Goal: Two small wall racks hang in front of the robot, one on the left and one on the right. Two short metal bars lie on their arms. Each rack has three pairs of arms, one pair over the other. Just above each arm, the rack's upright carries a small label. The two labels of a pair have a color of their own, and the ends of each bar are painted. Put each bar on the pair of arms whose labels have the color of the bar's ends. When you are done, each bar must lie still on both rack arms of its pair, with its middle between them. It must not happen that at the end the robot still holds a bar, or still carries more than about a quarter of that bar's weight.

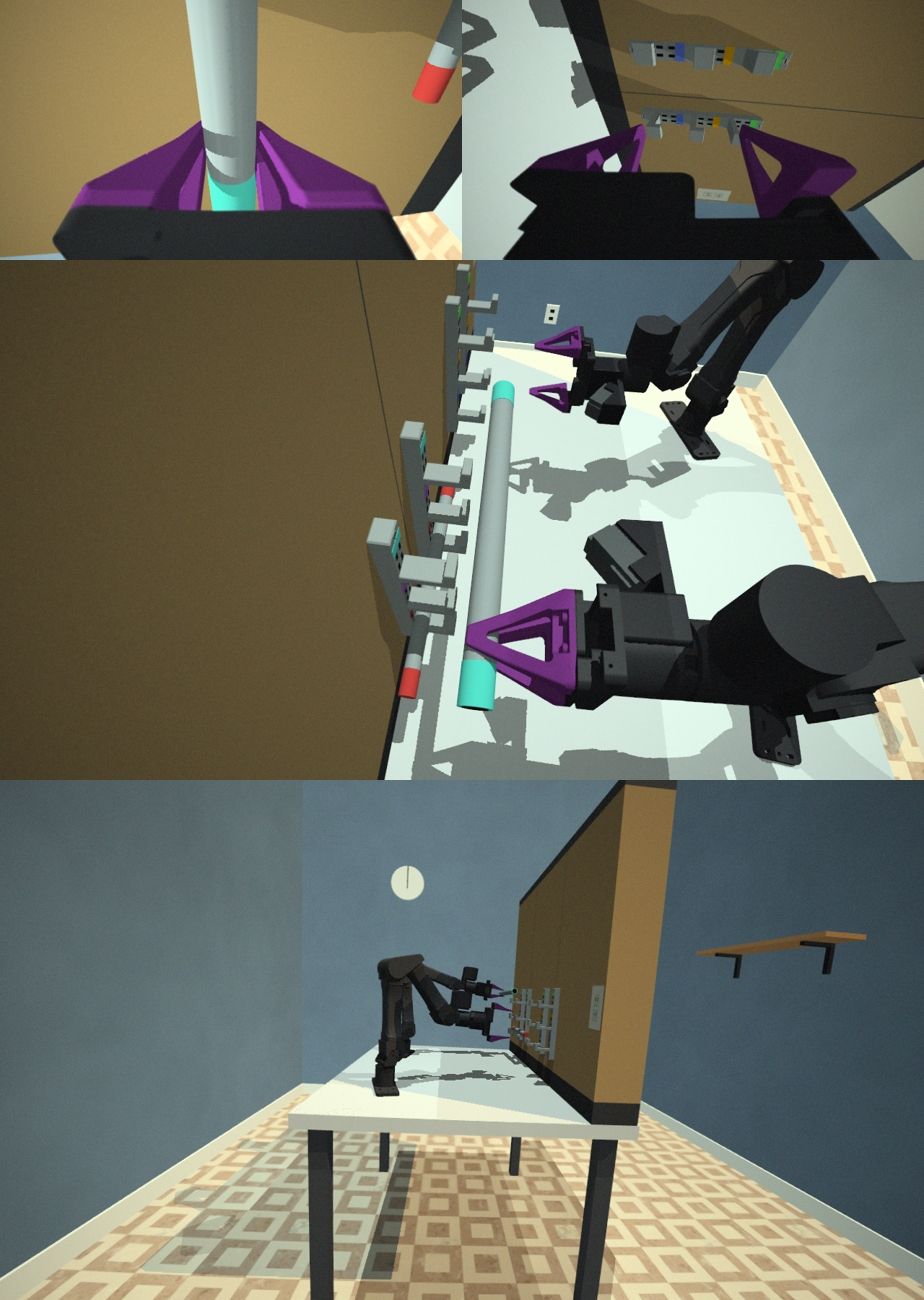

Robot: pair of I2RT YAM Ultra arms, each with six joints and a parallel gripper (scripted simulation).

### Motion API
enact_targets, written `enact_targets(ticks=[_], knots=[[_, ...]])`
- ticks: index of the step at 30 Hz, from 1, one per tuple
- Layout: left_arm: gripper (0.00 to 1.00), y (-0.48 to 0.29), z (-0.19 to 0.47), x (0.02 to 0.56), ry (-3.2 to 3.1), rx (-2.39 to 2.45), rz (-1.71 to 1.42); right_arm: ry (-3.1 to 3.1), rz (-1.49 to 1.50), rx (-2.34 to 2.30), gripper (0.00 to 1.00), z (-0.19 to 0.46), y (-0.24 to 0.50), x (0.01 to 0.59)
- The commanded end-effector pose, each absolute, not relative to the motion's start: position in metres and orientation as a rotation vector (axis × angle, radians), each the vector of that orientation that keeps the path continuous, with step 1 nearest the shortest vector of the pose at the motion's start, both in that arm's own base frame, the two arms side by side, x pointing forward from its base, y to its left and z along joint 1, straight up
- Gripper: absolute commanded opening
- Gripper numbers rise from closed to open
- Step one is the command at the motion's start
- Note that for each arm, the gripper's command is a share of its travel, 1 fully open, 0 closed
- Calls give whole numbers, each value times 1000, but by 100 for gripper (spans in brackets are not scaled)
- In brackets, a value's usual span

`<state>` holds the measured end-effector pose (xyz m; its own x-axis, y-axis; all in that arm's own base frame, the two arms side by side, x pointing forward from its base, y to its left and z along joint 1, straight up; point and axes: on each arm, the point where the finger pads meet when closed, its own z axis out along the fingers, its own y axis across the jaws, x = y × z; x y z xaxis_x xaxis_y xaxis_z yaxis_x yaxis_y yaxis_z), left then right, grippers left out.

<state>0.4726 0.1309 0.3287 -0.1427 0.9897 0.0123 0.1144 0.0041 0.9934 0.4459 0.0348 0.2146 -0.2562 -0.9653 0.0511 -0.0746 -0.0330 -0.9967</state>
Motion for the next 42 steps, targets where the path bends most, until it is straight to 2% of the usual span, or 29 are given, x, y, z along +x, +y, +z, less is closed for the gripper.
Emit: enact_targets(ticks=[1,42], knots=[[0,130,373,467,1314,1135,1318,1403,-1405,-1074,100,238,30,443],[0,127,376,473,1314,1135,1318,1403,-1405,-1075,100,238,30,443]])
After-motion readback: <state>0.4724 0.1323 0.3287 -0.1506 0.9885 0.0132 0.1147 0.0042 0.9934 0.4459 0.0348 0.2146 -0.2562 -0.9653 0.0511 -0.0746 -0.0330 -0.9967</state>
